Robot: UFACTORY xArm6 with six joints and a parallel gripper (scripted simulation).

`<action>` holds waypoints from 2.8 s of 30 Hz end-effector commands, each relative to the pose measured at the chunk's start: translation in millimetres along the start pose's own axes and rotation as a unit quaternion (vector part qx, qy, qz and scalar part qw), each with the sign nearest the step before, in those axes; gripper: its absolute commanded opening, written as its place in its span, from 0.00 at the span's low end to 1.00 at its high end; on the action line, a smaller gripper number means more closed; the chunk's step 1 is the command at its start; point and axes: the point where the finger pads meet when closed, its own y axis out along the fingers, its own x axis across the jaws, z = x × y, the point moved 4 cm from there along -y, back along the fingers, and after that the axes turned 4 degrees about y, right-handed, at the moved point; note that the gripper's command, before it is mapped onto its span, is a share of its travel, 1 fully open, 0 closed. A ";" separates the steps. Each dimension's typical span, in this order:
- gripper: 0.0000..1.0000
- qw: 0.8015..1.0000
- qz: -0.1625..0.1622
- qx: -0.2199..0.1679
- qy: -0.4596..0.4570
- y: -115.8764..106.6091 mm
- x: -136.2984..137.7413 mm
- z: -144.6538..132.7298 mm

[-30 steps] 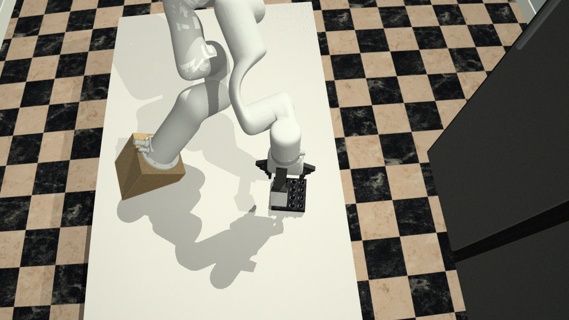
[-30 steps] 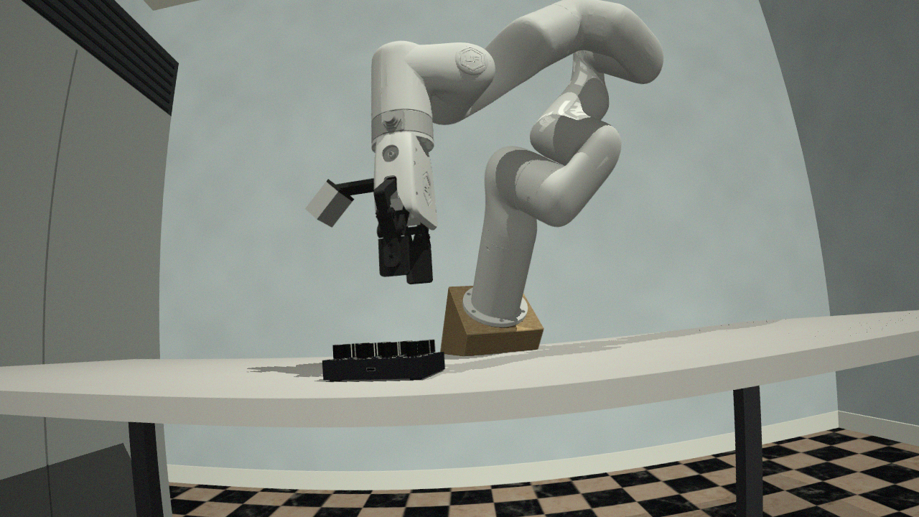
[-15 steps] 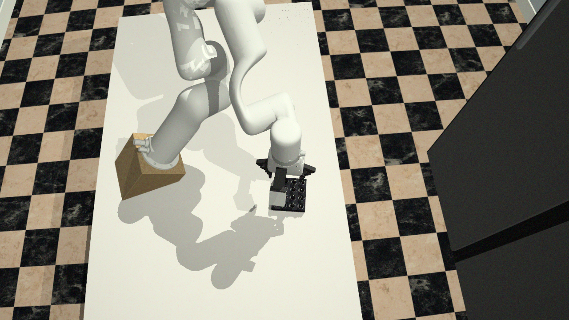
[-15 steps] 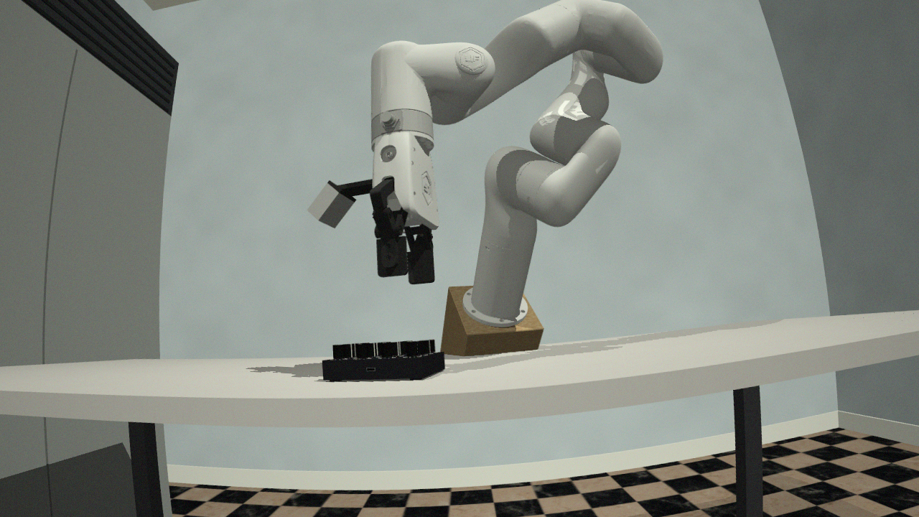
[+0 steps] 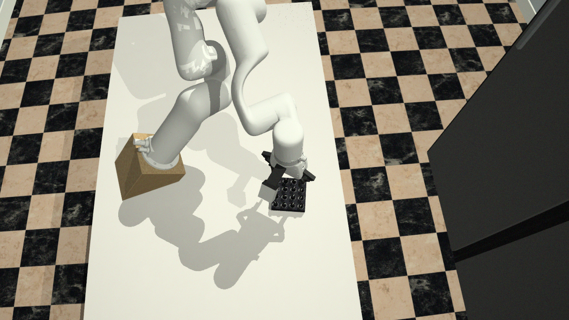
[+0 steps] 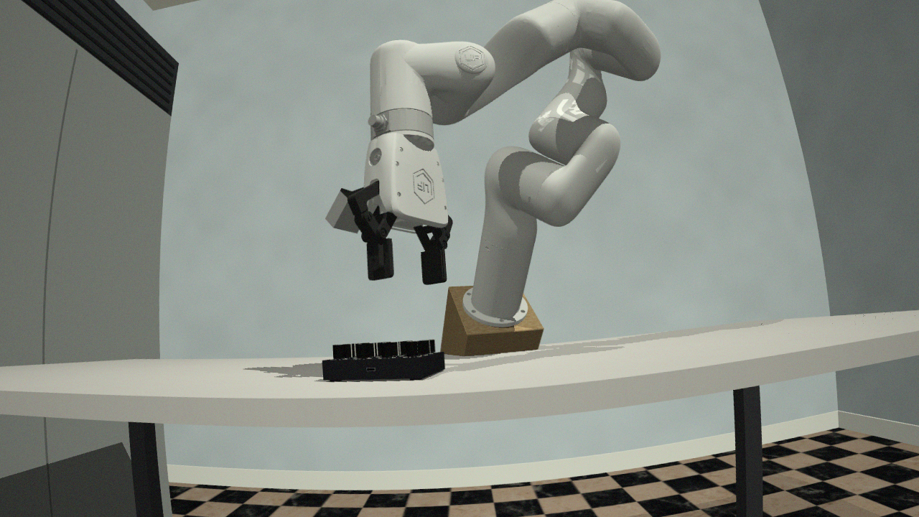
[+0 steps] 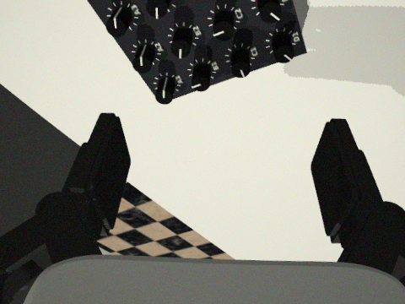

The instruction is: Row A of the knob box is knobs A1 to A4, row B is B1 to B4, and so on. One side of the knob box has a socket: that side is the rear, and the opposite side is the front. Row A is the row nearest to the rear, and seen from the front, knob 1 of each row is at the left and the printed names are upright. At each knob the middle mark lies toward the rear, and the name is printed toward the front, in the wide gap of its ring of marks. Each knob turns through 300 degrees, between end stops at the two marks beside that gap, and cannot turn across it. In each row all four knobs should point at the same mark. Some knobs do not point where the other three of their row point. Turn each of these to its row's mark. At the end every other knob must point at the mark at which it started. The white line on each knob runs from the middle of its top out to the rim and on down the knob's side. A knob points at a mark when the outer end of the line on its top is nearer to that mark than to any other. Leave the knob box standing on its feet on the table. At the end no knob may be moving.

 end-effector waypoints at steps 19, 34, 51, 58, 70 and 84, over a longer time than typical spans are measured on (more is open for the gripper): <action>1.00 0.964 0.002 0.006 0.267 3.5 -8.3 -10.8; 1.00 0.905 0.003 0.005 0.425 6.4 -12.8 -17.4; 0.19 0.905 0.003 0.005 0.425 6.4 -12.8 -17.4; 0.19 0.905 0.003 0.005 0.425 6.4 -12.8 -17.4; 0.19 0.905 0.003 0.005 0.425 6.4 -12.8 -17.4; 0.19 0.905 0.003 0.006 0.425 9.4 -12.8 -17.5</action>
